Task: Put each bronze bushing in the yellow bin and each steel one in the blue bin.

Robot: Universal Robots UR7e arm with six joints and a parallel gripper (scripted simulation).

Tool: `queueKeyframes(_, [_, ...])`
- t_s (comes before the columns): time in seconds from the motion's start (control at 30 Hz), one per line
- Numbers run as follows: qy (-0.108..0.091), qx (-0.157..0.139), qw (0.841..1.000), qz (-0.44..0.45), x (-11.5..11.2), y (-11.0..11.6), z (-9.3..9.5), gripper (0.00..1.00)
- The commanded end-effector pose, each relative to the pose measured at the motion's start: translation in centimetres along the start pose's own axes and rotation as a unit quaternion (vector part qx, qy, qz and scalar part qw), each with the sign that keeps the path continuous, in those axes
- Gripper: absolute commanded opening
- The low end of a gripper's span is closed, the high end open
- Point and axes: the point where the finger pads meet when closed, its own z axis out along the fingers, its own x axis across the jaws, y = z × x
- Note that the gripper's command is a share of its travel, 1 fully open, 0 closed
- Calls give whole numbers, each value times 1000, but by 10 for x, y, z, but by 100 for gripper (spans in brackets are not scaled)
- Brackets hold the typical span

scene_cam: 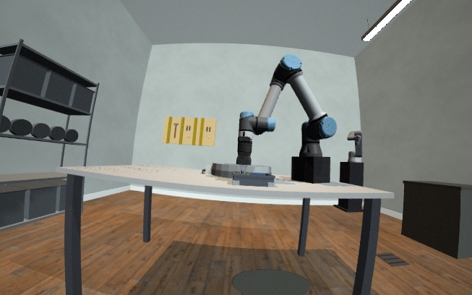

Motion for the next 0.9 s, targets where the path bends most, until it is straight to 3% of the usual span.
queueKeyframes(0.0, [1, 0, 1000, 0, 0, 0, 4, 0])
queueKeyframes(0.87, [1, 0, 1000, 0, 0, 0, 11, 0])
